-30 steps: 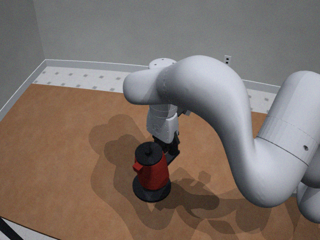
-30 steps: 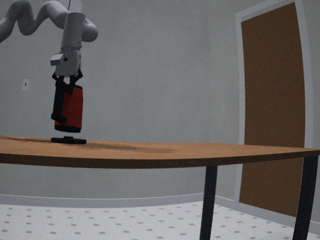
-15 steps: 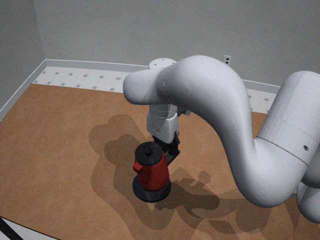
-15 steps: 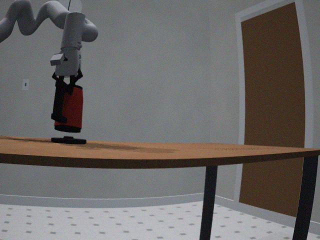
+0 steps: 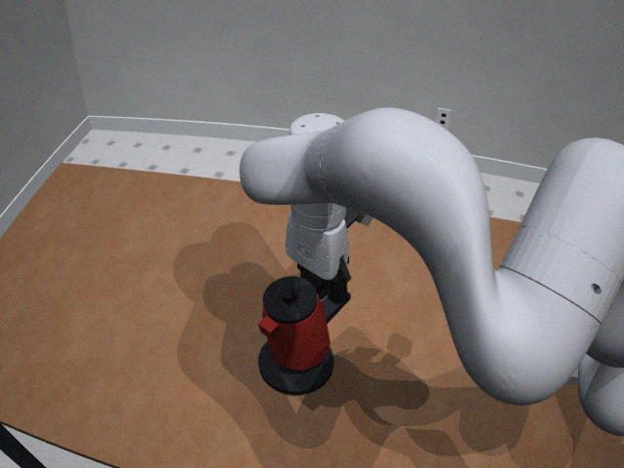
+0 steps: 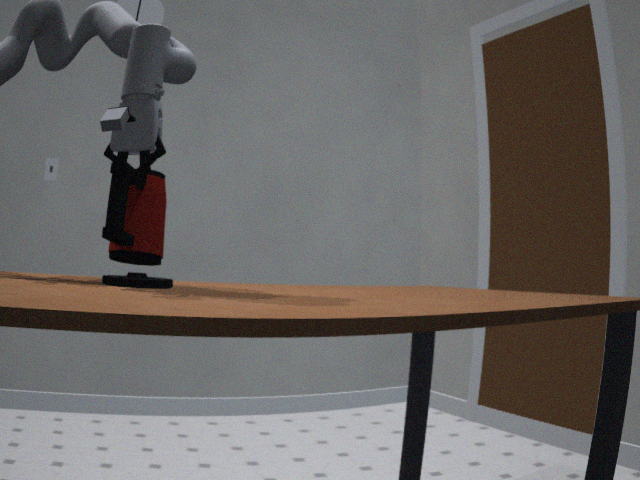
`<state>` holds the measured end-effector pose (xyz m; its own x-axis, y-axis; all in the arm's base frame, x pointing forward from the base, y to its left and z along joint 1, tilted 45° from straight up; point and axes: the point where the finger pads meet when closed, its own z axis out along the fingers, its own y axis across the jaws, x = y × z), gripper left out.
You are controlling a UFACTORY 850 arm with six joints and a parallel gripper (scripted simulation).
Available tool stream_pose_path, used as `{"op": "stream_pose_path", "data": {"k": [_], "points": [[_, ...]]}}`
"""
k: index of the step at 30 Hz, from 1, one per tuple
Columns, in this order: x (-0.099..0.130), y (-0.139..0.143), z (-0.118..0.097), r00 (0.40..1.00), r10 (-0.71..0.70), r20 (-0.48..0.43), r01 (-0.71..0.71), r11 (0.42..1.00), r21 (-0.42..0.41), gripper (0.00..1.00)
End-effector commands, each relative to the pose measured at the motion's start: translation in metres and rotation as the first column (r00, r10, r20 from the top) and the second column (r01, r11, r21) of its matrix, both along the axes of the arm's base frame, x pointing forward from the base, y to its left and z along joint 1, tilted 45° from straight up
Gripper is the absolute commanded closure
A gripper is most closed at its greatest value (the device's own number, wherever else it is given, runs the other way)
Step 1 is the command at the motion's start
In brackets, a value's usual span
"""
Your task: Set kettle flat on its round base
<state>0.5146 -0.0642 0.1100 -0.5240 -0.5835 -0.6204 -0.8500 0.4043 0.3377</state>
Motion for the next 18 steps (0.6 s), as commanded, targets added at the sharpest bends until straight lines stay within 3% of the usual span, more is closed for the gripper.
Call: {"op": "stream_pose_path", "data": {"k": [1,18], "points": [[0.0007,-0.0007,0.0006,1.000,-0.001,0.002,0.001,1.000,-0.001,1.00],[0.0022,0.0014,0.0023,1.000,-0.001,0.002,0.001,1.000,-0.001,1.00]]}}
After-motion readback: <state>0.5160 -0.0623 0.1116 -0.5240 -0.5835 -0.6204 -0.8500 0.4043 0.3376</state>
